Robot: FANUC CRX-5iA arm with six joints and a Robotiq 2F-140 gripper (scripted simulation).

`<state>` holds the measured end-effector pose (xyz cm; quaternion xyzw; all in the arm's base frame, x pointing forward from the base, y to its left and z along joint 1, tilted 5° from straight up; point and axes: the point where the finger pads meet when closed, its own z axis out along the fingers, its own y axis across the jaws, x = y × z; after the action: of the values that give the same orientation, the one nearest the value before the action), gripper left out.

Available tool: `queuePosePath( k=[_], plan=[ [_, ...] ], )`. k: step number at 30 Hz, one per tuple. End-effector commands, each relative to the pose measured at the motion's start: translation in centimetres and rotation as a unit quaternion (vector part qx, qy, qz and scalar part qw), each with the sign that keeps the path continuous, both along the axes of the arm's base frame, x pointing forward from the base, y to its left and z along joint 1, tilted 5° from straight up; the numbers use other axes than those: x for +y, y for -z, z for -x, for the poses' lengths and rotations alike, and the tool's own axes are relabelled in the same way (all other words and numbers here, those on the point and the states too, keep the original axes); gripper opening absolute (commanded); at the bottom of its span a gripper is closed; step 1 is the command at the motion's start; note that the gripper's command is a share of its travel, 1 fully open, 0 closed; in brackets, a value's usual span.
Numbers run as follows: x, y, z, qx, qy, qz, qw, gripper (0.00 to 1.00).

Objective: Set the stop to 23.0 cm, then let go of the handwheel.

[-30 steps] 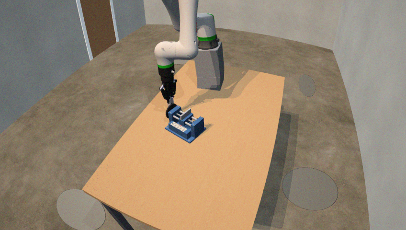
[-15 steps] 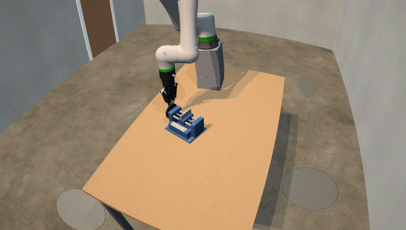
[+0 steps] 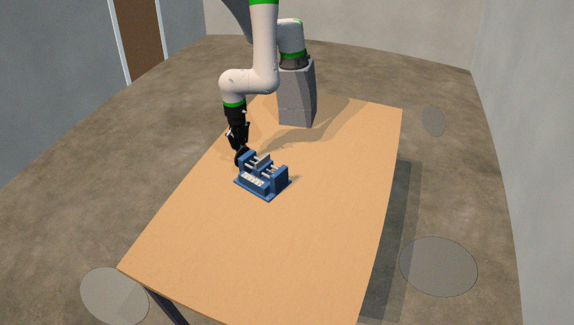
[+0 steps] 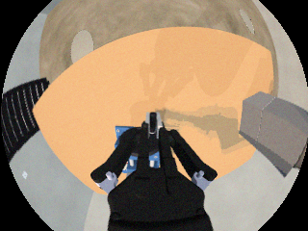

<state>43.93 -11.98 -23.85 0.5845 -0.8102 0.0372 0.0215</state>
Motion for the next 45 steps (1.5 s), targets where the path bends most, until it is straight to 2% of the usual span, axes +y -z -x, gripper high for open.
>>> queuePosePath(
  k=[1,18,45],
  plan=[
    [-0.1,0.2,-0.3,0.000,0.000,0.000,1.000,0.04],
    [-0.7,0.9,-2.0,0.000,0.000,0.000,1.000,0.04],
    [-1.3,0.4,-3.9,0.000,0.000,0.000,1.000,0.04]
  ],
)
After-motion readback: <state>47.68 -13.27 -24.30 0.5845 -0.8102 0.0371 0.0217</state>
